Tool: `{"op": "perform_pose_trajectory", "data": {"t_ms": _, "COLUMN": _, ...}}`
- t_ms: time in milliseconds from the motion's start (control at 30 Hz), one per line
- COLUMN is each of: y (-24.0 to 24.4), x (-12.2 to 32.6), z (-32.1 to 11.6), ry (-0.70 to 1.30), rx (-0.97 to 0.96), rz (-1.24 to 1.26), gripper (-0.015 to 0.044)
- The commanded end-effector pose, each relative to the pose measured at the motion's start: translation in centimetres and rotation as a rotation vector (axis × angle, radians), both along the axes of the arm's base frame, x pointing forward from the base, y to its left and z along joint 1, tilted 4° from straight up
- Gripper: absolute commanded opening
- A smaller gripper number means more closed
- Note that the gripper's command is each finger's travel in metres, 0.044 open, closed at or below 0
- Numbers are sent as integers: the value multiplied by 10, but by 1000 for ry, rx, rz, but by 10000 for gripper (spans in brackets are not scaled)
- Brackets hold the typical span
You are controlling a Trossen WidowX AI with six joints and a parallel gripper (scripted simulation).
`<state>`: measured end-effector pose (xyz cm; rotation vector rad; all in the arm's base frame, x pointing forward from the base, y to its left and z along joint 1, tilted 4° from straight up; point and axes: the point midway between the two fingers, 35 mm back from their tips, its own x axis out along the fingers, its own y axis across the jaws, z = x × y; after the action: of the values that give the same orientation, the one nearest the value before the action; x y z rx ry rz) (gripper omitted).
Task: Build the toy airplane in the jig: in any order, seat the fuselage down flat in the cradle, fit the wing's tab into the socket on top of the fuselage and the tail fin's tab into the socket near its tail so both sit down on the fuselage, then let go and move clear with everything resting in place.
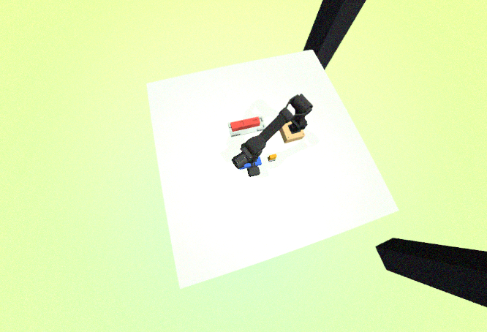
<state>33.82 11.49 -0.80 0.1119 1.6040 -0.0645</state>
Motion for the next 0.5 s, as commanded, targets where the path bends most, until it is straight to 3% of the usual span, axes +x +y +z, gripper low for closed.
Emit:
{"op": "perform_pose_trajectory", "data": {"t_ms": 0, "y": 0, "x": -1, "z": -3, "ry": 9, "rx": 1, "rz": -4, "gripper": 256}}
{"op": "perform_pose_trajectory", "data": {"t_ms": 67, "y": 0, "x": -1, "z": -3, "ry": 9, "rx": 1, "rz": -4, "gripper": 204}}
{"op": "perform_pose_trajectory", "data": {"t_ms": 300, "y": 0, "x": -1, "z": -3, "ry": 9, "rx": 1, "rz": -4, "gripper": 157}}
{"op": "perform_pose_trajectory", "data": {"t_ms": 467, "y": 1, "x": 1, "z": 4, "ry": 9, "rx": 1, "rz": -4, "gripper": 26}}
